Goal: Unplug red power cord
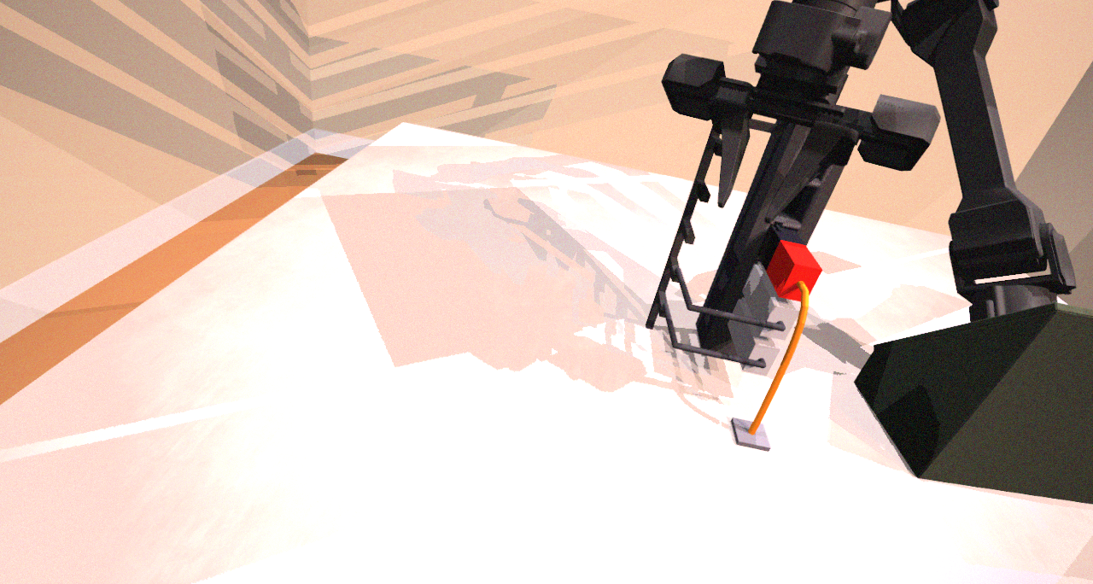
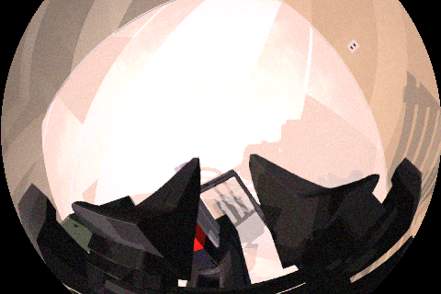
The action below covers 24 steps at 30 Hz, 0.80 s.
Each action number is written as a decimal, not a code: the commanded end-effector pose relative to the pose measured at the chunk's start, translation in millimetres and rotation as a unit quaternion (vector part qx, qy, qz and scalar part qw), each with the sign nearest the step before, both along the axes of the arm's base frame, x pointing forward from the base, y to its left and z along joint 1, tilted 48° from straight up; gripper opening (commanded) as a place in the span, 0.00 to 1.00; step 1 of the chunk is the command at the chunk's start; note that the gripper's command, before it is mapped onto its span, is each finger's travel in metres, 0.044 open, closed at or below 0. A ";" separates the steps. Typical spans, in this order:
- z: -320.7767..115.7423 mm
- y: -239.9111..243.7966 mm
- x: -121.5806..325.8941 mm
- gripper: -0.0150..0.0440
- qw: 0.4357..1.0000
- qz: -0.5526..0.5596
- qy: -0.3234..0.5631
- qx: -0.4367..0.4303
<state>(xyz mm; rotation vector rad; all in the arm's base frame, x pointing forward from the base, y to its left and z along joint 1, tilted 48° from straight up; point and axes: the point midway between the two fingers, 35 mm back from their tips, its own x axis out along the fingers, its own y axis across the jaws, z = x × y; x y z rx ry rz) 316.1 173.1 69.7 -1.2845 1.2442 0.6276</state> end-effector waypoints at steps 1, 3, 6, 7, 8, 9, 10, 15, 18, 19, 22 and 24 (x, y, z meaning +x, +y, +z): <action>-24.7 -7.2 -32.9 0.53 0.990 0.039 0.075 -0.111; -34.5 -14.7 -50.0 0.53 0.974 0.065 0.115 -0.183; -41.1 -23.2 -65.4 0.53 0.945 0.100 0.156 -0.270; -41.8 -24.5 -67.7 0.53 0.939 0.106 0.163 -0.285; -42.0 -24.9 -68.4 0.53 0.937 0.109 0.165 -0.290; -42.0 -24.9 -68.4 0.53 0.937 0.109 0.165 -0.290; -42.0 -24.9 -68.4 0.53 0.937 0.109 0.165 -0.290; -42.2 -24.7 -69.1 0.53 0.937 0.109 0.165 -0.290; -39.5 -27.2 -68.8 0.53 0.936 0.109 0.165 -0.290; -38.3 -28.2 -68.7 0.53 0.936 0.109 0.165 -0.290; -34.6 -31.5 -68.3 0.53 0.936 0.109 0.165 -0.290; -32.2 -33.8 -68.1 0.53 0.936 0.109 0.165 -0.290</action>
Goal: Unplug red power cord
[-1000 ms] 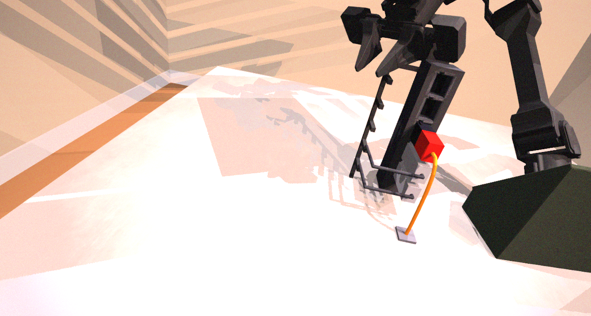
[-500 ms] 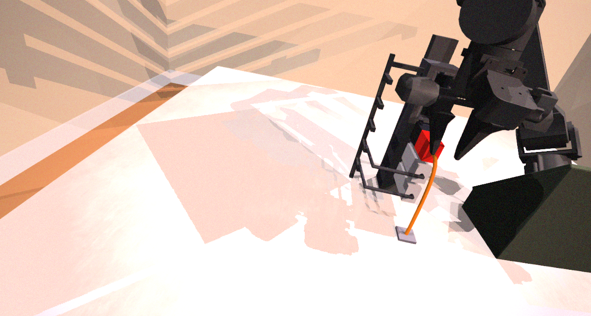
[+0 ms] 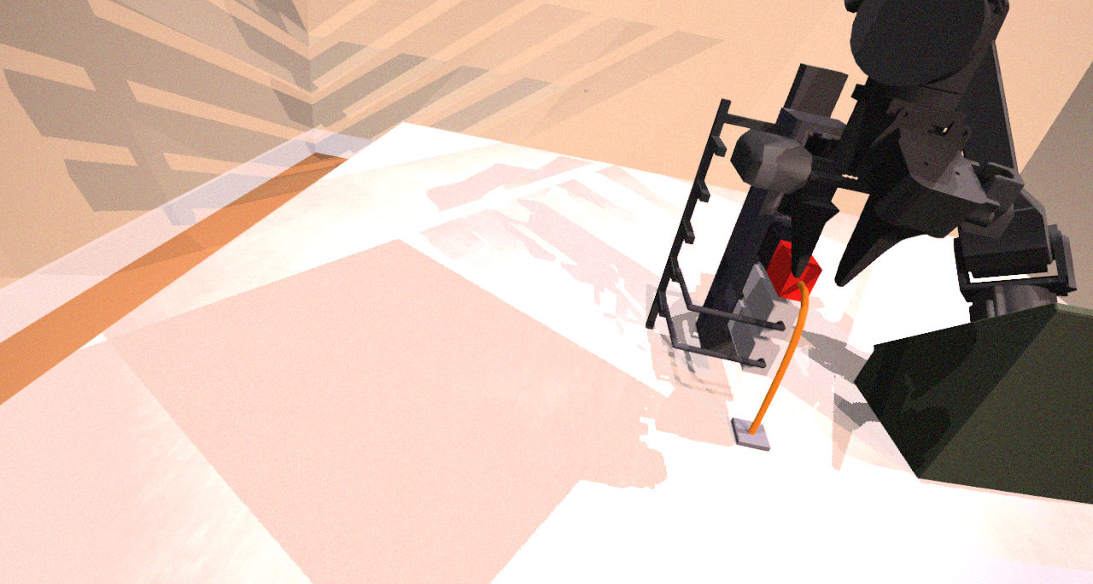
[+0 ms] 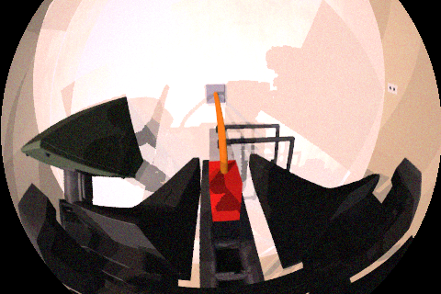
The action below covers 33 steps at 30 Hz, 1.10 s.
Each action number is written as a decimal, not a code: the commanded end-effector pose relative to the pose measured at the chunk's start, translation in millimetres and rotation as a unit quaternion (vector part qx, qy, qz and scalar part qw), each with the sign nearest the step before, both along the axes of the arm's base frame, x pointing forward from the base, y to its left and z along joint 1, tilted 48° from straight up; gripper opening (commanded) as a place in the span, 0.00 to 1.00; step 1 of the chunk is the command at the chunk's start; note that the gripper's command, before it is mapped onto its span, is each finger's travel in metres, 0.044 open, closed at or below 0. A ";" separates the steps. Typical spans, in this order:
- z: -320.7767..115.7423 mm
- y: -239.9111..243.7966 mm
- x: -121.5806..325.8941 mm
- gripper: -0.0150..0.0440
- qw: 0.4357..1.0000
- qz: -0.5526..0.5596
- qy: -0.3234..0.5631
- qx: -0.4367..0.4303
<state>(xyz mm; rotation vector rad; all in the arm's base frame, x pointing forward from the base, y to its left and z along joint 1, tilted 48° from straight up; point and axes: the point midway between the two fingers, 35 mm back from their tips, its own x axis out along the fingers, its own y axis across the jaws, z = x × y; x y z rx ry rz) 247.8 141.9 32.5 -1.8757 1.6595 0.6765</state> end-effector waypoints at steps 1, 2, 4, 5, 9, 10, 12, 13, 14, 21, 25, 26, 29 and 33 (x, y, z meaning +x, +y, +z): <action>6.2 -3.6 0.4 0.53 1.000 0.003 0.000 0.000; 7.4 -4.8 0.4 0.53 1.000 0.003 0.000 0.000; 9.7 -7.0 0.6 0.53 1.000 0.003 0.000 0.000; 10.9 -8.1 0.6 0.53 1.000 0.003 0.000 0.000; 15.6 -12.7 0.8 0.53 1.000 0.003 0.000 -0.001; 16.8 -13.8 0.8 0.53 1.000 0.003 0.000 -0.001; 19.1 -16.1 0.9 0.53 1.000 0.003 0.000 -0.001; 20.2 -17.3 0.9 0.53 1.000 0.003 0.000 -0.001; 21.4 -18.4 0.9 0.53 1.000 0.003 0.000 -0.001; 23.2 -22.3 1.0 0.53 1.000 0.003 0.000 -0.001; 19.9 -25.8 1.7 0.53 1.000 0.003 0.000 -0.001; 18.8 -27.0 1.9 0.53 1.000 0.003 0.000 -0.001; 16.3 -29.8 2.3 0.53 1.000 0.003 0.000 -0.001; 18.1 -28.1 1.6 0.35 1.000 0.000 0.000 -0.002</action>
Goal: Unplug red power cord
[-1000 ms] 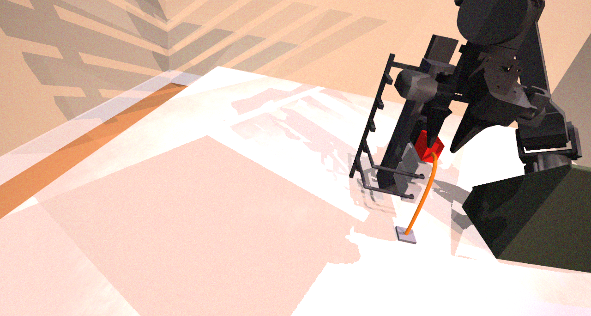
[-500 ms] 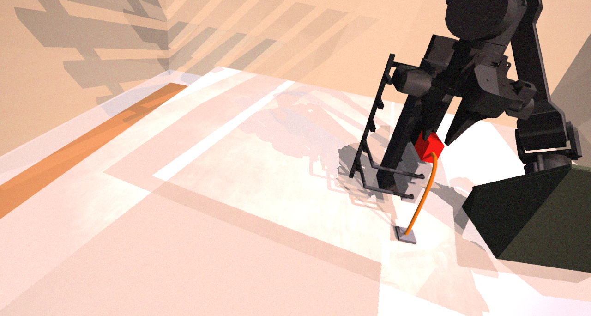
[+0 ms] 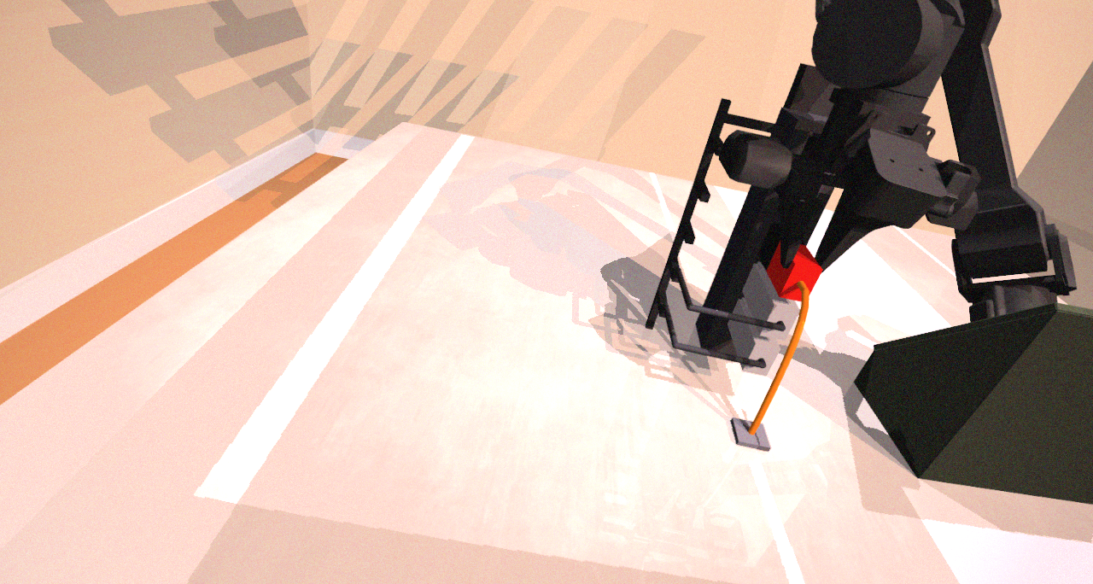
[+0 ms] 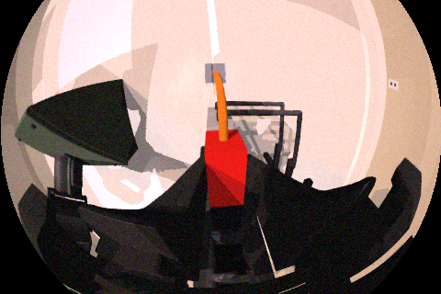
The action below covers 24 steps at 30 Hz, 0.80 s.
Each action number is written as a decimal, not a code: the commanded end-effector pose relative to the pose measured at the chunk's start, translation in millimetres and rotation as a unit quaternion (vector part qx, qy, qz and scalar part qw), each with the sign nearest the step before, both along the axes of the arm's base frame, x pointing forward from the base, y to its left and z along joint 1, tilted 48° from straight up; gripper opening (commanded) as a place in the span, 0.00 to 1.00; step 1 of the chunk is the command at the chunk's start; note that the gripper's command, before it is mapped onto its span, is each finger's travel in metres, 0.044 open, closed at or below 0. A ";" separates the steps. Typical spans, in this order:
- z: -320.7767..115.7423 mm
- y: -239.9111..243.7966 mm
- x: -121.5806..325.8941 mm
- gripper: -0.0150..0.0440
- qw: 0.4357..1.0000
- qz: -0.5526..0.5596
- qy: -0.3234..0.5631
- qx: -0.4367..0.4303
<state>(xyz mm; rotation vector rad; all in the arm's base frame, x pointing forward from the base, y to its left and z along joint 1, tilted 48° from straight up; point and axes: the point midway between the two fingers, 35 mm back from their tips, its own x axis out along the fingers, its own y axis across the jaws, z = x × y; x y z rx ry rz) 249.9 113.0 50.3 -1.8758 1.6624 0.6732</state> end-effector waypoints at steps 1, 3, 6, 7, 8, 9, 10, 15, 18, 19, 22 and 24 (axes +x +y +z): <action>0.3 0.8 -0.5 0.34 1.000 0.001 0.001 0.000; 0.3 0.8 -0.5 0.31 1.000 0.001 0.001 0.000; 0.3 0.8 -0.5 0.28 1.000 0.001 0.001 0.000; 0.3 0.8 -0.5 0.27 1.000 0.001 0.001 0.000; 0.3 0.8 -0.5 0.26 1.000 0.001 0.001 0.000; 0.1 1.0 -0.5 0.25 1.000 0.001 0.001 0.000; -0.2 1.4 -0.4 0.25 1.000 0.001 0.001 0.000; -4.3 5.9 0.1 0.25 1.000 0.001 0.001 0.000; -7.6 9.4 0.4 0.25 1.000 0.001 0.001 0.001; -8.7 10.5 0.5 0.25 1.000 0.002 0.000 0.001; -12.0 14.1 0.7 0.25 1.000 0.002 0.000 0.001; -14.2 16.5 0.8 0.25 1.000 0.002 0.000 0.001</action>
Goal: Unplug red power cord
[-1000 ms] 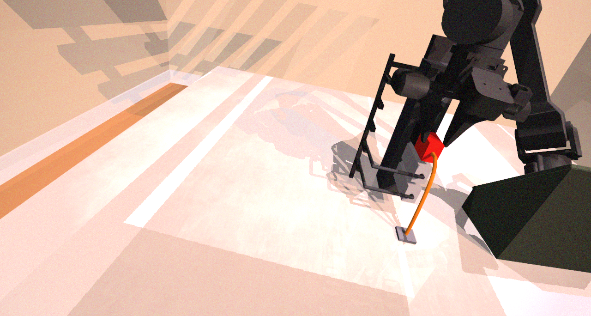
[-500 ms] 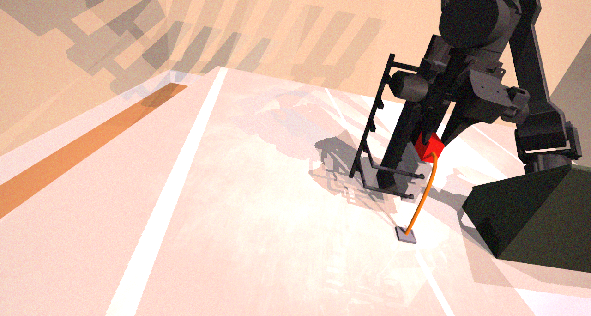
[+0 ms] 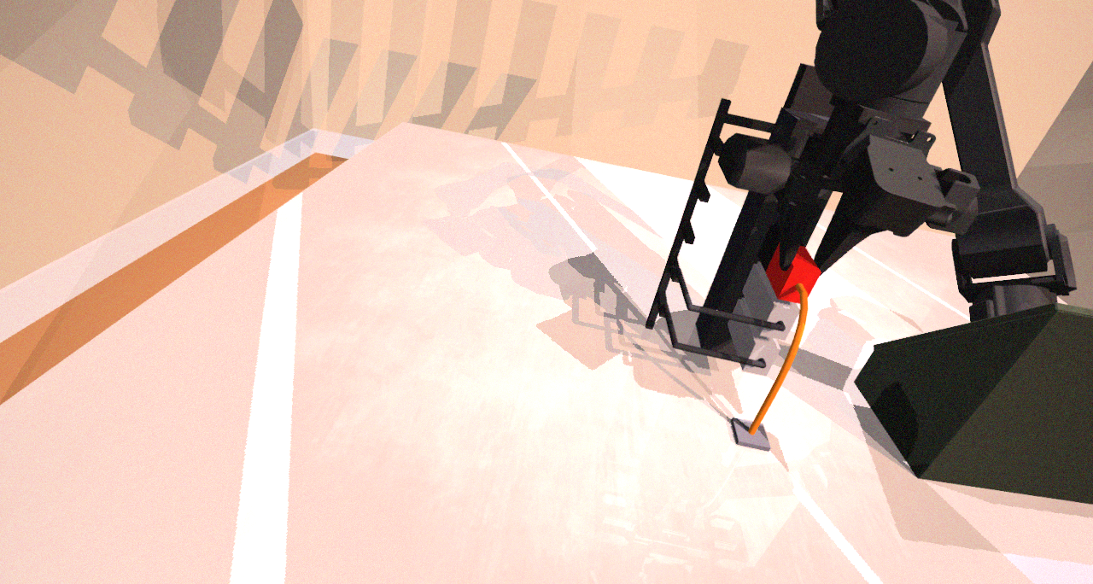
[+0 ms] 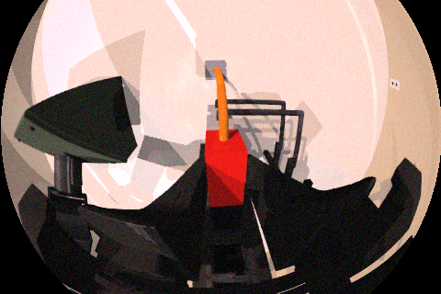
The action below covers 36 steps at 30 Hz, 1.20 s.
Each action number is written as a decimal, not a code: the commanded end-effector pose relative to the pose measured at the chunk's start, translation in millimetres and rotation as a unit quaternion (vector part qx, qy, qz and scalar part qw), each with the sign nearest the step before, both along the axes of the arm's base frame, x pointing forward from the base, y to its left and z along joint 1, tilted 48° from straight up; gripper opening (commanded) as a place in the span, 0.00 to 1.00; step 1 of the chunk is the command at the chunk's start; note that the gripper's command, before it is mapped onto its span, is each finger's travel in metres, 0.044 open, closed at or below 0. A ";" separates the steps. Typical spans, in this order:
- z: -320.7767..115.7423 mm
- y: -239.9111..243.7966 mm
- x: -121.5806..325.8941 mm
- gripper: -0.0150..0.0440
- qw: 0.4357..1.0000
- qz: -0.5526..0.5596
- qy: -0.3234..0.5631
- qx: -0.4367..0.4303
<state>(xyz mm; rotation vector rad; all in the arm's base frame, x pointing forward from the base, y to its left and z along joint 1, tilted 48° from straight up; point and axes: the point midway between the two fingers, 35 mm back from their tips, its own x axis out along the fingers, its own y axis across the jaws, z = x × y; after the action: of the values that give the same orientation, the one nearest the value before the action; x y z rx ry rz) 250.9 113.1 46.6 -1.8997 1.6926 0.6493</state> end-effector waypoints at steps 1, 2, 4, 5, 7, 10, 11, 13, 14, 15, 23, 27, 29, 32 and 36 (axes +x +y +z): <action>-11.6 17.6 -0.2 0.25 1.000 0.003 -0.002 0.021; -12.7 18.8 -0.2 0.25 1.000 0.004 -0.002 0.021; -14.8 21.2 -0.2 0.25 1.000 0.004 -0.002 0.021; -15.9 22.5 -0.2 0.25 1.000 0.004 -0.002 0.021; -17.9 24.9 -0.3 0.25 1.000 0.004 -0.002 0.021; -20.8 28.8 -0.5 0.25 1.000 0.004 -0.002 0.021; -21.7 30.1 -0.7 0.25 1.000 0.004 -0.002 0.021; -23.7 32.6 -0.9 0.25 1.000 0.004 -0.002 0.022; -24.6 33.9 -1.1 0.25 1.000 0.004 -0.002 0.022; -25.6 35.2 -1.3 0.25 1.000 0.004 -0.002 0.022; -24.8 29.2 -1.3 0.57 1.000 0.005 -0.003 0.021; -24.8 29.2 -1.3 0.74 1.000 0.005 -0.003 0.021; -24.8 29.2 -1.3 0.83 1.000 0.005 -0.003 0.021; -31.4 39.8 -0.9 0.97 1.000 0.005 -0.003 0.022; -53.7 71.9 -2.9 1.00 1.000 0.005 -0.003 0.023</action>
<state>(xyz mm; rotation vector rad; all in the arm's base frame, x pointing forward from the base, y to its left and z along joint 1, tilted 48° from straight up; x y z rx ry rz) 252.4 163.7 7.9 -1.8704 1.6548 0.6726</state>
